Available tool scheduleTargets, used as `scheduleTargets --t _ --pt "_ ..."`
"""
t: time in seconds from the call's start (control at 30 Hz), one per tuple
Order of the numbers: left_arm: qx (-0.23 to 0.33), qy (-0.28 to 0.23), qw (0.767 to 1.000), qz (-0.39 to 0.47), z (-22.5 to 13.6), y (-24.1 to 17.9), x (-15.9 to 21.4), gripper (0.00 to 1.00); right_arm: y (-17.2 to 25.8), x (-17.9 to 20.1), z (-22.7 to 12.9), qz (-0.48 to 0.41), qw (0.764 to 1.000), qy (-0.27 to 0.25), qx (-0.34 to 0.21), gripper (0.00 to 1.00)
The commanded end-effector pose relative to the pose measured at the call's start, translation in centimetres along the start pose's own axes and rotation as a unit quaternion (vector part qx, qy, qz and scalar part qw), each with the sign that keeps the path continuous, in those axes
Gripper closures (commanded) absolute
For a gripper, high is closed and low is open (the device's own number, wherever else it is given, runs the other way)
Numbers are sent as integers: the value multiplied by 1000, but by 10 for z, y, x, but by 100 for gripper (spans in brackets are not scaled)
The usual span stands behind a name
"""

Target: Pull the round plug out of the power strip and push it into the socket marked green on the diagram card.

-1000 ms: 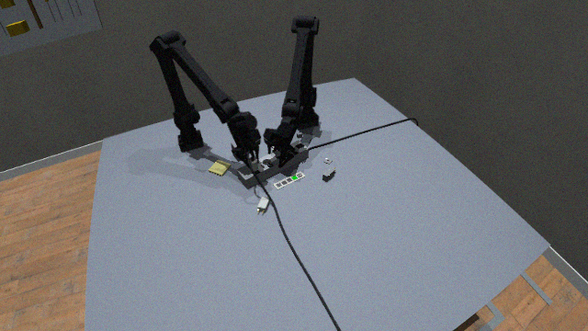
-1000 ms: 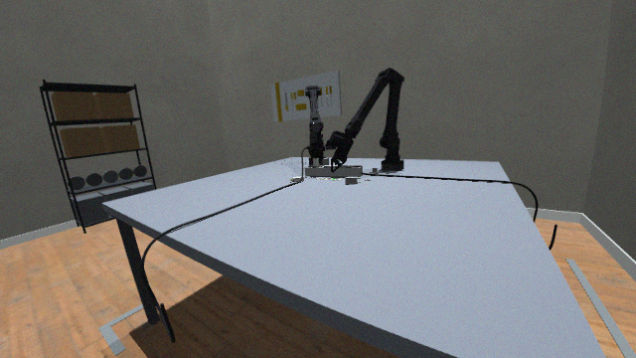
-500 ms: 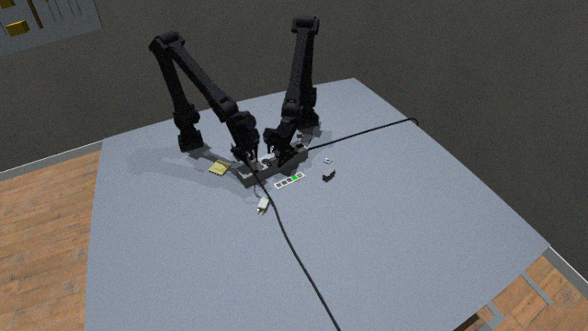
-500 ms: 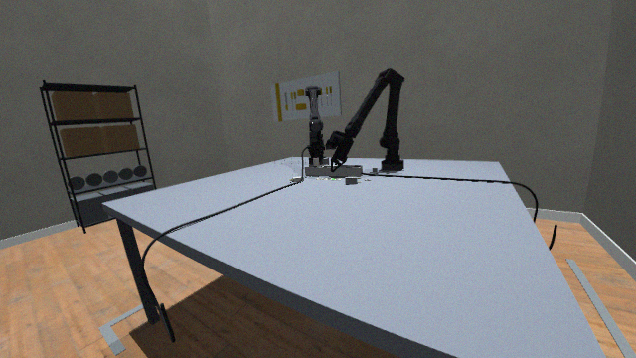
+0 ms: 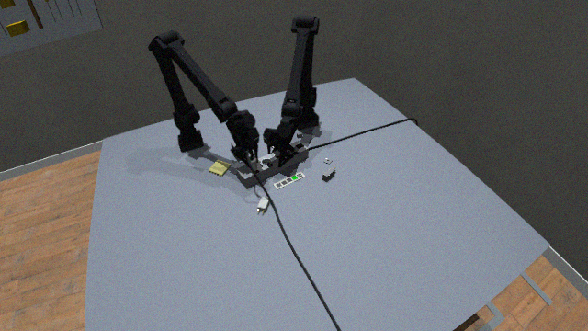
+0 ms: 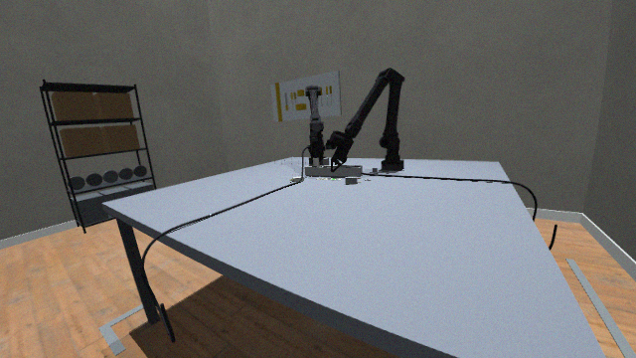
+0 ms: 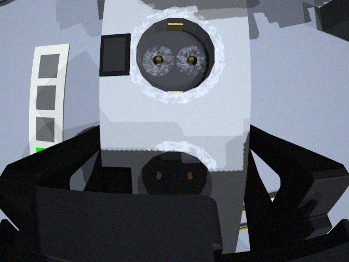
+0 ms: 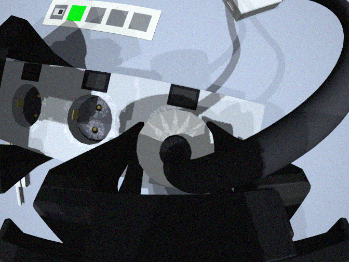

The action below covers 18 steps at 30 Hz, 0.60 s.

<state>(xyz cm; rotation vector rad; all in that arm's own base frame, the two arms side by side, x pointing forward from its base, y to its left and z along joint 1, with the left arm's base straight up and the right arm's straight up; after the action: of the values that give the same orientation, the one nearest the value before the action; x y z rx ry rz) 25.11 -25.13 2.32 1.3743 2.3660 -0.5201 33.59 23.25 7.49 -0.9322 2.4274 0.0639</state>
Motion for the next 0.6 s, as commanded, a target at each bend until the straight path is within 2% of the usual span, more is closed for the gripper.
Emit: scheduleTargets --t 0.0,0.23,0.47,0.57 --pt "2 33 999 -17 11 0 24 27 -8 -48 -22 6 999 -39 -3 67" --pt "2 30 999 -16 10 1 22 27 -11 -52 -18 9 1000 -12 -15 67" --pt "2 31 999 -16 10 0 23 27 -5 -43 -27 1 997 -79 15 67" --pt "3 34 999 -17 11 0 25 27 -5 -42 -28 1 996 -82 17 67"
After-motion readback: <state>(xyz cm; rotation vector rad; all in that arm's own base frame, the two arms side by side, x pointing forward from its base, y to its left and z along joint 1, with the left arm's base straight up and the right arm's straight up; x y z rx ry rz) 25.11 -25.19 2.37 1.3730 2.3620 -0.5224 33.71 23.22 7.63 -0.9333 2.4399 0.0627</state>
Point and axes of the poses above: on each arm, the point where the finger pads meet when closed, its own z axis out along the fingers, its own y axis across the jaws, x = y × z, the point moved 3 cm from there along -z, back along the fingers, and after that the axes turned 15 degrees about -z, right-handed, at the moved point
